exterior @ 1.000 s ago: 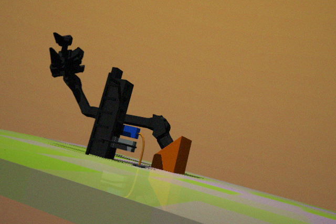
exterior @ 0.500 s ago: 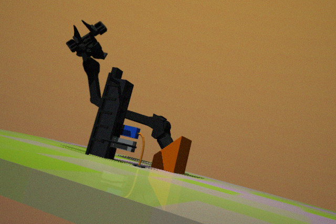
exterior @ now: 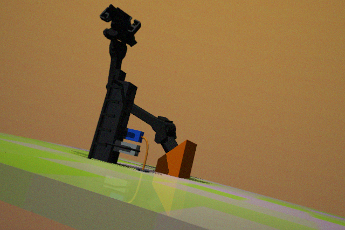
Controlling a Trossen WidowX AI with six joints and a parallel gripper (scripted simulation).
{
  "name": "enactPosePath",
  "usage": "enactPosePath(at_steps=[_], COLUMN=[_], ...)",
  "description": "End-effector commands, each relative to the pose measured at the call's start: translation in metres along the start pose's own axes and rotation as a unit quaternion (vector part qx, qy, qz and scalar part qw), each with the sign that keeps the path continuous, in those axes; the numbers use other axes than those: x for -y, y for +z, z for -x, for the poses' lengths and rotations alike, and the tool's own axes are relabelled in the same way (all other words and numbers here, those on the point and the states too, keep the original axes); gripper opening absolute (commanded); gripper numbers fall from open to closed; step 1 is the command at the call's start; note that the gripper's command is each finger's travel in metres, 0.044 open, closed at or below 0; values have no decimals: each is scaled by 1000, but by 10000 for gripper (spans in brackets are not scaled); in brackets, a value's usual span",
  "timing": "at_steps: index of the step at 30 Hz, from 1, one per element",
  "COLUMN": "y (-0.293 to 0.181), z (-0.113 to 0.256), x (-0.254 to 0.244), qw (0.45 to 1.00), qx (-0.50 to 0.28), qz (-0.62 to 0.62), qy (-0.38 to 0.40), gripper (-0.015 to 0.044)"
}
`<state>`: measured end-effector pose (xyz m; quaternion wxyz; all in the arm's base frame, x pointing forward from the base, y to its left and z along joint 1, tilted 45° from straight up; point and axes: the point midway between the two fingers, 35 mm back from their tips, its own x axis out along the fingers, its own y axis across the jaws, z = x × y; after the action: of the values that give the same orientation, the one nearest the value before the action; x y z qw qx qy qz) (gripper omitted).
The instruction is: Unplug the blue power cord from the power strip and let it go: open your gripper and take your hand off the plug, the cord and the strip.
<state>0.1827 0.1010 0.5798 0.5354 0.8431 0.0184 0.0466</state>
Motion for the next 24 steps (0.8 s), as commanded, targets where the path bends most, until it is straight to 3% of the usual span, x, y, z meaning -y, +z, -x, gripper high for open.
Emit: enactPosePath(at_steps=[1, 5, 10, 14, 24], y=[-17, -18, -7, 6, 85], z=[-35, -61, -91, -109, -149], x=[55, 94, 148, 177, 287], qw=[975, 931, 833, 774, 443], qx=[20, 34, 39, 39, -38], qz=[216, 355, 533, 604, 819], qy=[-40, -78, -145, -185, -362], gripper=[160, 160, 160, 160, 160])
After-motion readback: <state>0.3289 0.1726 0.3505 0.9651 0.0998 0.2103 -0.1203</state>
